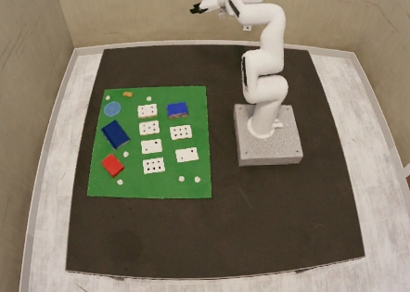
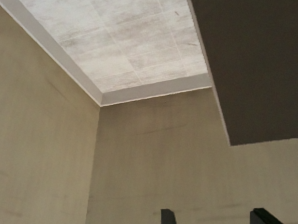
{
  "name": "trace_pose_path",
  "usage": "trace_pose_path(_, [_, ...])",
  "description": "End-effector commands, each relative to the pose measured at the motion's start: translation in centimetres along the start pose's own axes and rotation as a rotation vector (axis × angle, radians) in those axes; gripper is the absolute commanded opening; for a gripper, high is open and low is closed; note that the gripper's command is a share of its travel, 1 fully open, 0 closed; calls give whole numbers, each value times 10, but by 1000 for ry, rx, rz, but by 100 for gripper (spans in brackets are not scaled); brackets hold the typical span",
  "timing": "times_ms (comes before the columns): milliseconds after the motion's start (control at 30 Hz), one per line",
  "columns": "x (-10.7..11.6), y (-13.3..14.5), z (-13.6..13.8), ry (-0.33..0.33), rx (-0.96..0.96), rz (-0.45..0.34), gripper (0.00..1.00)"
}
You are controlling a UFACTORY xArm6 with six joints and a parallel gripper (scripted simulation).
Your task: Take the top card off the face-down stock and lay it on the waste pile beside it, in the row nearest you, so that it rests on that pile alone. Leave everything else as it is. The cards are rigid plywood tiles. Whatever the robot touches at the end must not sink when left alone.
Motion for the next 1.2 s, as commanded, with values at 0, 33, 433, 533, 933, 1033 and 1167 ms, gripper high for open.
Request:
trace_pose_path(0, [1, 3, -1, -2, 4, -3, 49])
trace_pose_path(33, [1, 3, -1, -2, 4, -3, 49])
trace_pose_path(433, [1, 3, -1, -2, 4, -3, 49])
trace_pose_path(533, [1, 3, -1, -2, 4, -3, 49])
trace_pose_path(933, [-52, -5, 113, 226, -32, 258, 100])
trace_pose_path(1033, [-65, -8, 154, 265, -30, 318, 100])
trace_pose_path(1167, [-75, -16, 205, 334, -11, 451, 100])
Point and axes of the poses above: the point where the finger pads meet when closed, its own x axis back along the fingers, its own z axis across the jaws, y = z × x, the point moved 5 cm from there along x, back along the fingers, and after that the axes turned 5 degrees about x, right-handed, at the moved point
